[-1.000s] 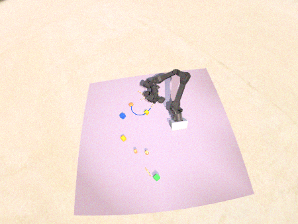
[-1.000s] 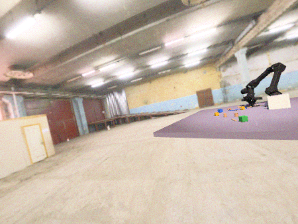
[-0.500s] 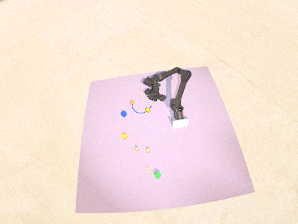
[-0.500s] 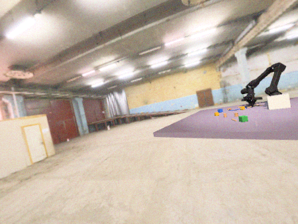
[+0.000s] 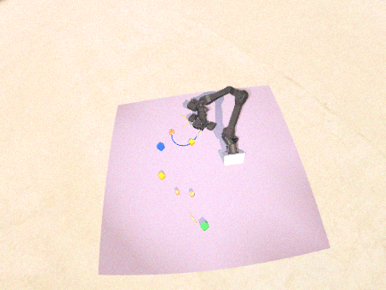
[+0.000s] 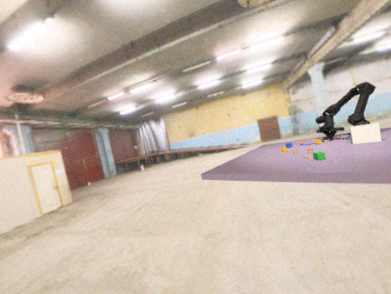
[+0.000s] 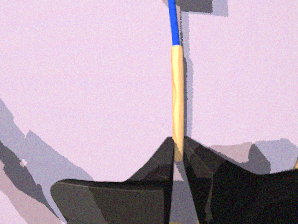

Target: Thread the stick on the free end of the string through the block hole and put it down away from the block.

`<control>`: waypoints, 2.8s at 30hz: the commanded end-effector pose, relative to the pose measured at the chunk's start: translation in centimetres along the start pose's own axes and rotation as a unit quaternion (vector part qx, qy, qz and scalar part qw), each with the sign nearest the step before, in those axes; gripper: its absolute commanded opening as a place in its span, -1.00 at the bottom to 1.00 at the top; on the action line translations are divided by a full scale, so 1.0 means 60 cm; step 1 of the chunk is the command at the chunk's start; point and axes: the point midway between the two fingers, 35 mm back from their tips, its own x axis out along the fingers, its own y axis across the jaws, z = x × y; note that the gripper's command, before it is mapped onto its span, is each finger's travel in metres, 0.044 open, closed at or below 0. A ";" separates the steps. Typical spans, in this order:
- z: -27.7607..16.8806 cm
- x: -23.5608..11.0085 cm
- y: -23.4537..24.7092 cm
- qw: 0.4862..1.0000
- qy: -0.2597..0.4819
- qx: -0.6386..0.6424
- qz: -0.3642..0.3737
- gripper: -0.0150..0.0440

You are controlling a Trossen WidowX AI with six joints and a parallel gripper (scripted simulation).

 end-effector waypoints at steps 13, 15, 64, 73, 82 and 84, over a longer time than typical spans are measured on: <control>-0.007 0.002 0.000 1.000 0.009 0.003 0.000 -0.49; -0.007 0.002 0.000 1.000 0.009 0.003 0.000 -0.49; 0.023 -0.122 -0.005 1.000 -0.006 -0.002 -0.001 0.49; 0.029 -0.171 -0.005 1.000 -0.005 -0.001 0.001 1.00; 0.028 -0.166 -0.005 1.000 -0.009 0.001 -0.004 1.00; 0.028 -0.166 -0.005 1.000 -0.009 0.001 -0.004 1.00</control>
